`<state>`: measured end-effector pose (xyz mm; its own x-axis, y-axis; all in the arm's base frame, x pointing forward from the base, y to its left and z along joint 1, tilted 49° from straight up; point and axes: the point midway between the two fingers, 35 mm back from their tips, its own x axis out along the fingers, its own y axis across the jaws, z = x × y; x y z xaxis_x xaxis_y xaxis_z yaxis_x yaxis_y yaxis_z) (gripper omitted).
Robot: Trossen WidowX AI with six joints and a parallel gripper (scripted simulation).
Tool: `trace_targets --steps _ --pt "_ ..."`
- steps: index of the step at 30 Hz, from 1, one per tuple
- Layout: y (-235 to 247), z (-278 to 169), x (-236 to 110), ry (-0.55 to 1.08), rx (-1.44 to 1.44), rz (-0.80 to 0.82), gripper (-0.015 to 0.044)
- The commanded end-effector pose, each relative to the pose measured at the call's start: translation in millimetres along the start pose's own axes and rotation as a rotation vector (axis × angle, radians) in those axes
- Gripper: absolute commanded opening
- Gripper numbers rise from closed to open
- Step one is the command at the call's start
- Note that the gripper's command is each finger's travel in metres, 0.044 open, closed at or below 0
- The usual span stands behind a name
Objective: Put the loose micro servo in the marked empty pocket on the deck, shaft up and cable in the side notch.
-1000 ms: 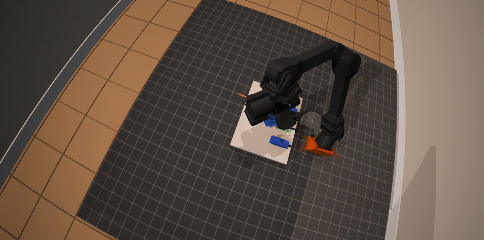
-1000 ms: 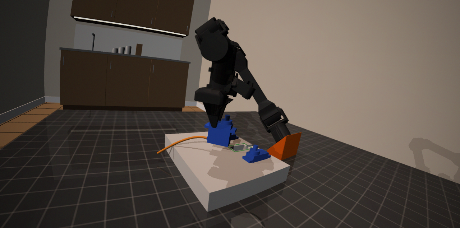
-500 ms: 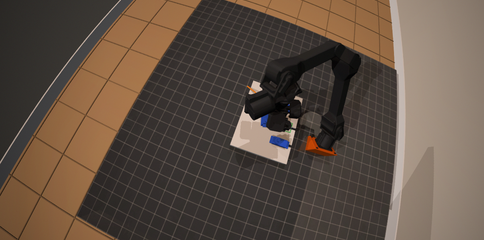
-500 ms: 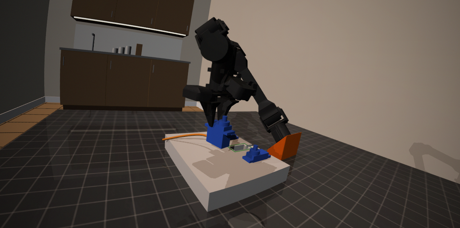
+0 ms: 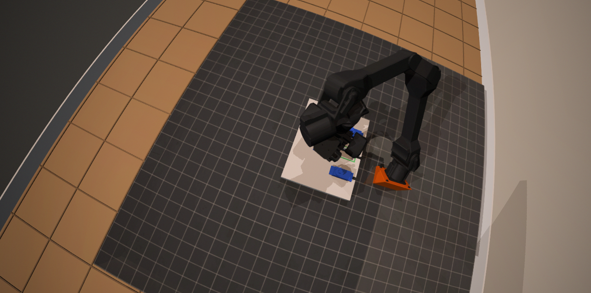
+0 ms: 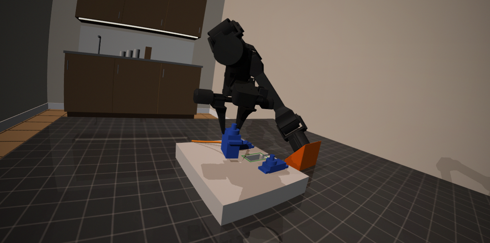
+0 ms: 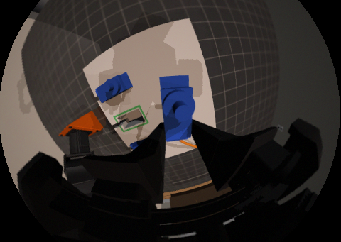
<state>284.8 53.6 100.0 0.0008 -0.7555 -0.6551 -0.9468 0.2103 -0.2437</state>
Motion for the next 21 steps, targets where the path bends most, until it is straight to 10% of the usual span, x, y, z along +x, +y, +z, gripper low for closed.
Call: trace_targets --steps 1,21 --pt "0.2 1.8 -1.7 -0.007 0.161 -0.002 0.0" --pt "0.2 1.8 -1.7 -0.007 0.858 0.0 0.0"
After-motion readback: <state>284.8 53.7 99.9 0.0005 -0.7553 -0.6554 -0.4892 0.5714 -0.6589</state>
